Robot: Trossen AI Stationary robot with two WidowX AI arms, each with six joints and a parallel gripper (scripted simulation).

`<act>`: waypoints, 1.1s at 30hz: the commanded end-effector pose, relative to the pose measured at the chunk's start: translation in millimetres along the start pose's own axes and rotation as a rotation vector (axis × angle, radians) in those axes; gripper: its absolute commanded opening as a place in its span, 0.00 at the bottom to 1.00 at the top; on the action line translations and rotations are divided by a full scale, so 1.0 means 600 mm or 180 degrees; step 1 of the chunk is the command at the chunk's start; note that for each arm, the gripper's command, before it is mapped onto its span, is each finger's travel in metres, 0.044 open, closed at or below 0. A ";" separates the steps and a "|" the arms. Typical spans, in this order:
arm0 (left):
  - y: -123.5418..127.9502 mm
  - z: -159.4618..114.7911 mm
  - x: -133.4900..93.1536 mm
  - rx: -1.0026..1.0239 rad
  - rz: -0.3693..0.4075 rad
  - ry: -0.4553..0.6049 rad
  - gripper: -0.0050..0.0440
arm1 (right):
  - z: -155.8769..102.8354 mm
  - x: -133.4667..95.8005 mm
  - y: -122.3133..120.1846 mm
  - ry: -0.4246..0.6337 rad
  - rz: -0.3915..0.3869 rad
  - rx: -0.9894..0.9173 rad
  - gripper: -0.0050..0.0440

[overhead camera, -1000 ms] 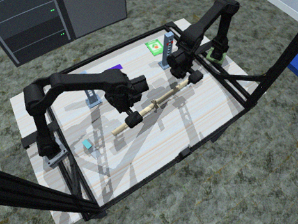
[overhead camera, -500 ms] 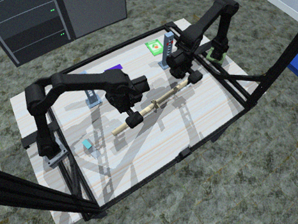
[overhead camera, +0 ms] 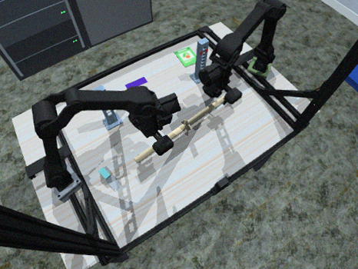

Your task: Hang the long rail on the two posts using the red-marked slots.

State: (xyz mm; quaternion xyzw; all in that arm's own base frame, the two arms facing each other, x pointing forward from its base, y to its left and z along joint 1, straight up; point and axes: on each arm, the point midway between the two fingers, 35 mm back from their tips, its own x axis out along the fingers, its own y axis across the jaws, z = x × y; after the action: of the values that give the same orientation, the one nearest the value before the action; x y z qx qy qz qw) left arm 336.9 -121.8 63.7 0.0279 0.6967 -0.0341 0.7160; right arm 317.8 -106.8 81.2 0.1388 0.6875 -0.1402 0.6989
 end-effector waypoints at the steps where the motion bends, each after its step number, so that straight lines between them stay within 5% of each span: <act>1: 0.002 -0.007 0.026 -0.0009 0.0024 0.0088 1.00 | -0.005 0.019 -0.001 0.0051 -0.0004 0.0012 1.00; 33: 0.003 -0.013 0.102 -0.0009 0.0024 0.0088 1.00 | -0.010 0.095 -0.001 0.0051 -0.0004 0.0012 1.00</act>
State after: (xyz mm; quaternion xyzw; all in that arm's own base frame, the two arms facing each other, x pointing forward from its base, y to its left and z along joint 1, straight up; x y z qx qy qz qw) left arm 336.7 -121.7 16.2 0.0279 0.6965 -0.0342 0.7162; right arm 316.8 -106.5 33.9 0.1388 0.6872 -0.1403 0.6992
